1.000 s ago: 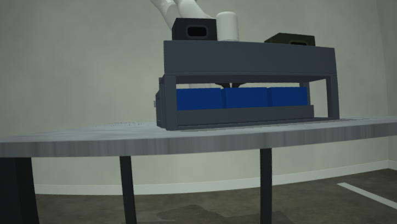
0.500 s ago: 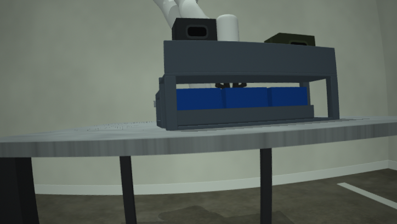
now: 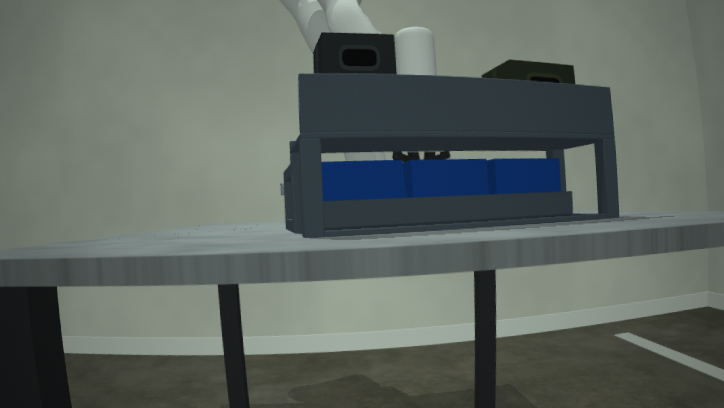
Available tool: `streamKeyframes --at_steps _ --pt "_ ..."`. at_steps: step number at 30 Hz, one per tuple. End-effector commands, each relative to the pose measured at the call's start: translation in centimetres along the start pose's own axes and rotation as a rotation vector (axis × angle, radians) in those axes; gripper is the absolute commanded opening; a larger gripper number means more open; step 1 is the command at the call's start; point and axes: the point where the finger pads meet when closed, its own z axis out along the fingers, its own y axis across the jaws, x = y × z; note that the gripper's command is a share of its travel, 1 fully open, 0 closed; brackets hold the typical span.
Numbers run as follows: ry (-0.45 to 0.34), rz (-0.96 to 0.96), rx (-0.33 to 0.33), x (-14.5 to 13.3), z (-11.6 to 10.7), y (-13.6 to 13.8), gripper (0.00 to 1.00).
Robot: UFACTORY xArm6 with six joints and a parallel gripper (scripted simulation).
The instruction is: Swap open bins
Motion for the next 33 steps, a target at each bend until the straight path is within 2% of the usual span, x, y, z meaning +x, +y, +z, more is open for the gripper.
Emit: streamKeyframes --at_steps 1,21,22,33 --pt "-0.002 0.001 -0.001 -0.11 0.24 0.00 0.00" --pt "-0.002 0.001 -0.001 -0.11 0.57 0.00 0.00" --pt "-0.002 0.001 -0.001 -0.11 0.57 0.00 0.26" --pt "-0.002 0.001 -0.001 -0.11 0.57 0.00 0.26"
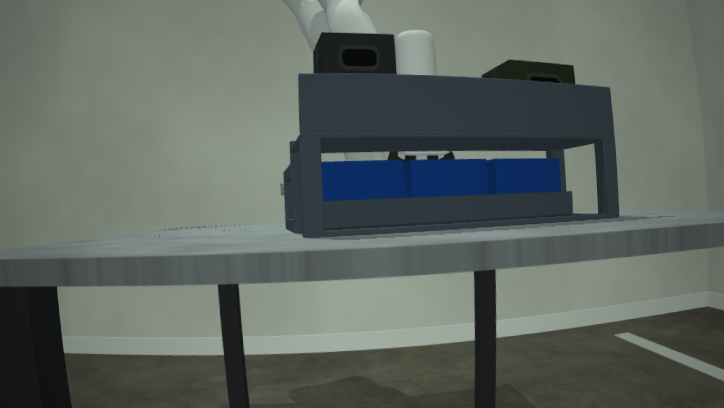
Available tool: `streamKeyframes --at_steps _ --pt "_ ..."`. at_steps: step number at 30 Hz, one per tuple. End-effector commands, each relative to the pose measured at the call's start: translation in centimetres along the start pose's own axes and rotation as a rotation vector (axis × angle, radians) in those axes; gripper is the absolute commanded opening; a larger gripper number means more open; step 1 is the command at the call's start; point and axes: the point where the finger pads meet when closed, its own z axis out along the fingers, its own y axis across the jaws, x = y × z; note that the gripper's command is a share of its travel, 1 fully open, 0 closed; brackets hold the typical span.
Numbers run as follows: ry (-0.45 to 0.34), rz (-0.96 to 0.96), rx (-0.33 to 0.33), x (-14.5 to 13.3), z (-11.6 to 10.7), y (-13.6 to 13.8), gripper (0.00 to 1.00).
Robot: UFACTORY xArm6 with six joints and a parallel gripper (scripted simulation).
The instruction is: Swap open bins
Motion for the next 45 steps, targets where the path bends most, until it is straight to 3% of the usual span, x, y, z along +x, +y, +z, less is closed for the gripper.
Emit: streamKeyframes --at_steps 1,45 --pt "-0.002 0.000 -0.001 -0.10 -0.05 0.01 0.26" --pt "-0.002 0.001 -0.001 -0.10 -0.68 0.01 0.26"
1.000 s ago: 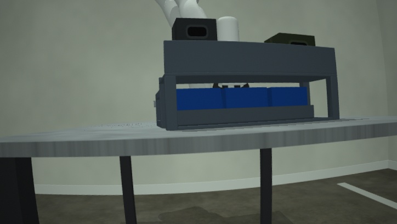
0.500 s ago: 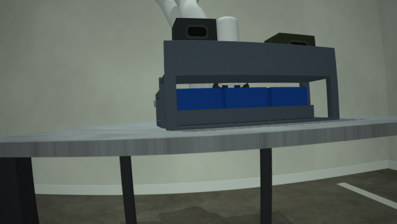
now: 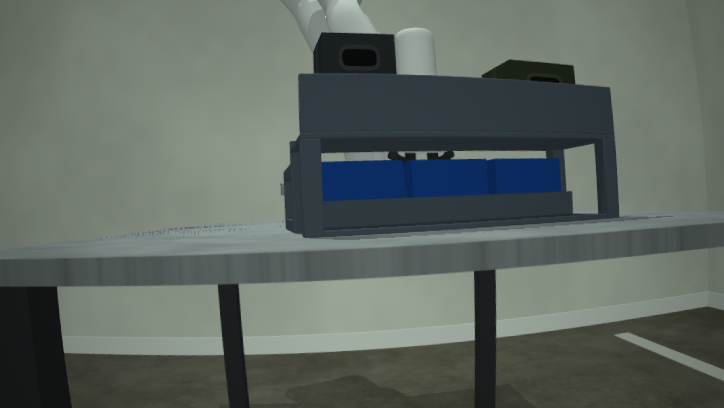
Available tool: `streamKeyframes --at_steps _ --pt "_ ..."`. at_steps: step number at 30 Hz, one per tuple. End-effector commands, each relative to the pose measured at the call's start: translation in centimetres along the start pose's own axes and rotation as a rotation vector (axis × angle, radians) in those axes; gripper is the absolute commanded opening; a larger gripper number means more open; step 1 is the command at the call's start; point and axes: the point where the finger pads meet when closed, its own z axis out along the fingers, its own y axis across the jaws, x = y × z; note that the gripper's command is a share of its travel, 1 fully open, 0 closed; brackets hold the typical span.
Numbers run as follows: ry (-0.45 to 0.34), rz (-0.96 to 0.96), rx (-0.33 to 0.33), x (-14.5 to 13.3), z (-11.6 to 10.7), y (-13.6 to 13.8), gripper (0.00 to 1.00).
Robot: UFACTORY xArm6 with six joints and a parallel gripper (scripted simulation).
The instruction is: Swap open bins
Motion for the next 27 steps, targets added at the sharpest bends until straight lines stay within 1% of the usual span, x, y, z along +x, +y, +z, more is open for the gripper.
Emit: streamKeyframes --at_steps 1,16,27 --pt "-0.002 0.000 -0.001 -0.1 -0.3 0.0 0.26" --pt "-0.002 0.000 -0.001 -0.1 -1.9 0.0 0.26" --pt "-0.002 0.000 -0.001 -0.1 -3.8 0.0 0.26"
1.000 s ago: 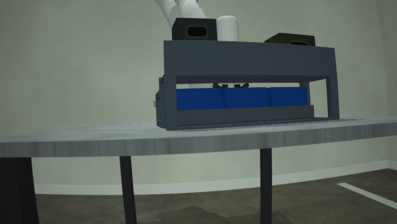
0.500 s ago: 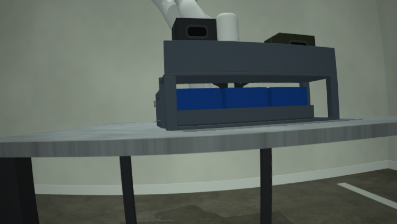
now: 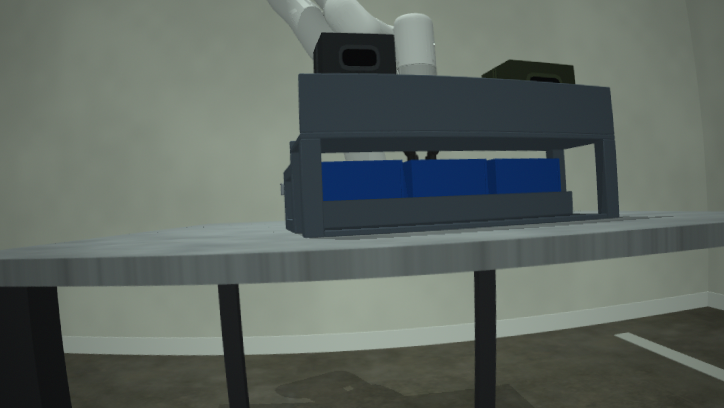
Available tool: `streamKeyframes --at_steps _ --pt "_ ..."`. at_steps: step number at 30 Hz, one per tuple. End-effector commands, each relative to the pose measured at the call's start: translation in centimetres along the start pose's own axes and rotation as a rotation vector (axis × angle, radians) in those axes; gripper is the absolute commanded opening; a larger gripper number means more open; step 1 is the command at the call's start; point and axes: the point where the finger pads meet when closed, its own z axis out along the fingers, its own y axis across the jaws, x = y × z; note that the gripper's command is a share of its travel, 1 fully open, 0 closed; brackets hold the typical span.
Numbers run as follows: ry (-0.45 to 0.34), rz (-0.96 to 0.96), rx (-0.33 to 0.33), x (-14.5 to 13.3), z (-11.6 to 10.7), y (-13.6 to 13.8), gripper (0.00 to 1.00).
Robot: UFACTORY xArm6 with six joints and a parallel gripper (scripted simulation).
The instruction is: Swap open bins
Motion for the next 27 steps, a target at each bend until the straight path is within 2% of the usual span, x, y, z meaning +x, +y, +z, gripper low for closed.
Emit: streamKeyframes --at_steps 1,27 --pt "-0.002 0.001 0.000 -0.1 -1.1 0.0 0.26" --pt "-0.002 0.001 0.000 -0.1 -4.9 0.0 0.26"
